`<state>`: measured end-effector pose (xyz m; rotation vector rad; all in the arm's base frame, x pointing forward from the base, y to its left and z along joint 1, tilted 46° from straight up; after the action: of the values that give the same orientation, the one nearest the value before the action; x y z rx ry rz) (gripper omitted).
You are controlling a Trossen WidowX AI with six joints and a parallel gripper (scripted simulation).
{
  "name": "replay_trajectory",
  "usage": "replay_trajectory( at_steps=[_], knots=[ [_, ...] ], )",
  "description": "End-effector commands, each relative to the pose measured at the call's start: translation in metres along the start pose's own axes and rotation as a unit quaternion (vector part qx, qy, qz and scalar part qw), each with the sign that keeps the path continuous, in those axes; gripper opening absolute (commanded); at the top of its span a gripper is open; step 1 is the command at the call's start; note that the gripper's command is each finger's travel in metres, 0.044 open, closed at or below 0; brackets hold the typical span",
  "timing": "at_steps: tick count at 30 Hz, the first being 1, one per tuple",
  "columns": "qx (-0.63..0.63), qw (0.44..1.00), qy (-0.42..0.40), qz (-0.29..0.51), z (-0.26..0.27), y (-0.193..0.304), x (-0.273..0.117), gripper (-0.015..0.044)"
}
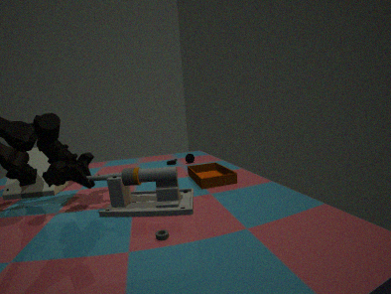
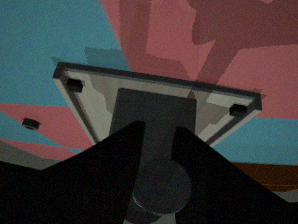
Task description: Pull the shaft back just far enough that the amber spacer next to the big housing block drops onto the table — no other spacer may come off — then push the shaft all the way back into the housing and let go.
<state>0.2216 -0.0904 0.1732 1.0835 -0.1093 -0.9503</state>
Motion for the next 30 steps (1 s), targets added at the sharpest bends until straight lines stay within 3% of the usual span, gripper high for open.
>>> replay_trajectory(
  at_steps=[1,30],
  knots=[
    [0.001,1.000,0.000,0.000,0.0000,-0.0005,-0.0005,0.0000],
    [0.001,1.000,0.000,0.000,0.0004,-0.0022,-0.0022,0.0000]
  ],
)
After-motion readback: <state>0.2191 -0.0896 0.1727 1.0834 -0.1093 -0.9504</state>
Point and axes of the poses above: the point midway between the two fingers, 35 mm back from their tips, its own x axis out along the fingers, its own z axis across the jaws, y = z × x, the point moved 8 cm from there along -x, back along the fingers, and after that the axes turned 15 degrees about x, right-handed, at the moved point
